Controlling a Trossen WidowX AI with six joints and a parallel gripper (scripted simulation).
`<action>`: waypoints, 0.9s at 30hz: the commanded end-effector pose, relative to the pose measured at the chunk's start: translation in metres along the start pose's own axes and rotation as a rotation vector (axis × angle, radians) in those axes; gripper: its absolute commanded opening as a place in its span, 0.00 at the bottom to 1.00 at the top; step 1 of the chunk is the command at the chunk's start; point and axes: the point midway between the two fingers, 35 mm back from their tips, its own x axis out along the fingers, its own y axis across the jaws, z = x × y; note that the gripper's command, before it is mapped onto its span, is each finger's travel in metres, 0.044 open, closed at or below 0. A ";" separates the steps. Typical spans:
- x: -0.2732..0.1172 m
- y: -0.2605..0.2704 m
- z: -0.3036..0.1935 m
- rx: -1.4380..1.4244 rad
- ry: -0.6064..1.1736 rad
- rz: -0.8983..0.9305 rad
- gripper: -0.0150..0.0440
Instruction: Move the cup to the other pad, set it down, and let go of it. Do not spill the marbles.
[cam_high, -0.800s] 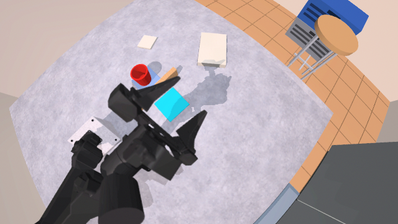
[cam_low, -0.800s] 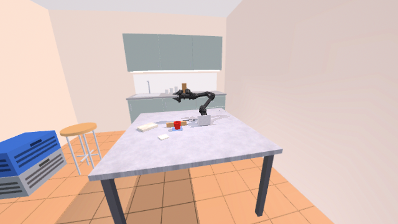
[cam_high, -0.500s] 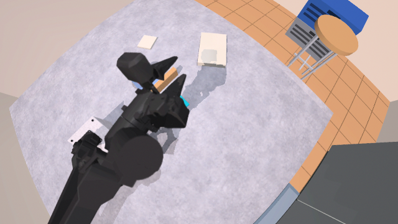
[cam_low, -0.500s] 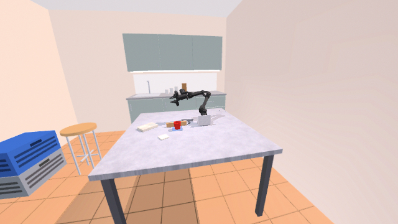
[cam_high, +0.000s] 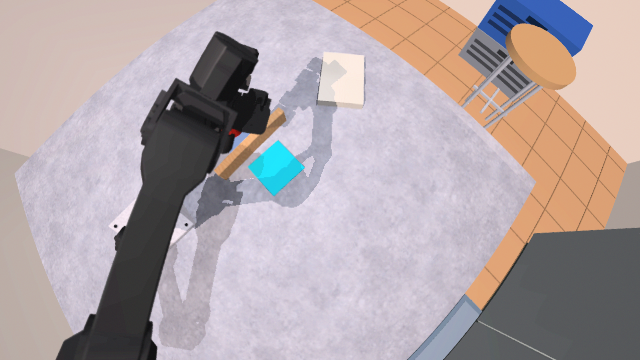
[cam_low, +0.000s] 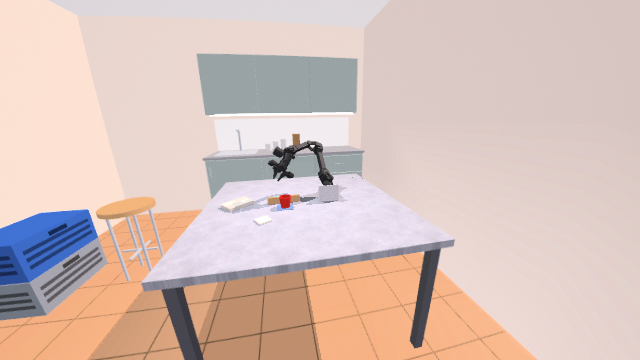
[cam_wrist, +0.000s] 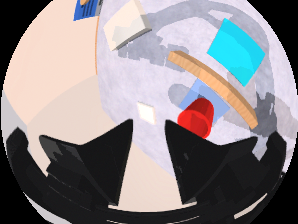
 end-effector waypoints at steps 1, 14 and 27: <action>0.038 -0.036 -0.050 0.231 -0.103 -0.399 0.50; 0.052 -0.073 -0.081 0.390 -0.453 -0.644 0.50; 0.054 -0.076 -0.080 0.389 -0.452 -0.644 0.50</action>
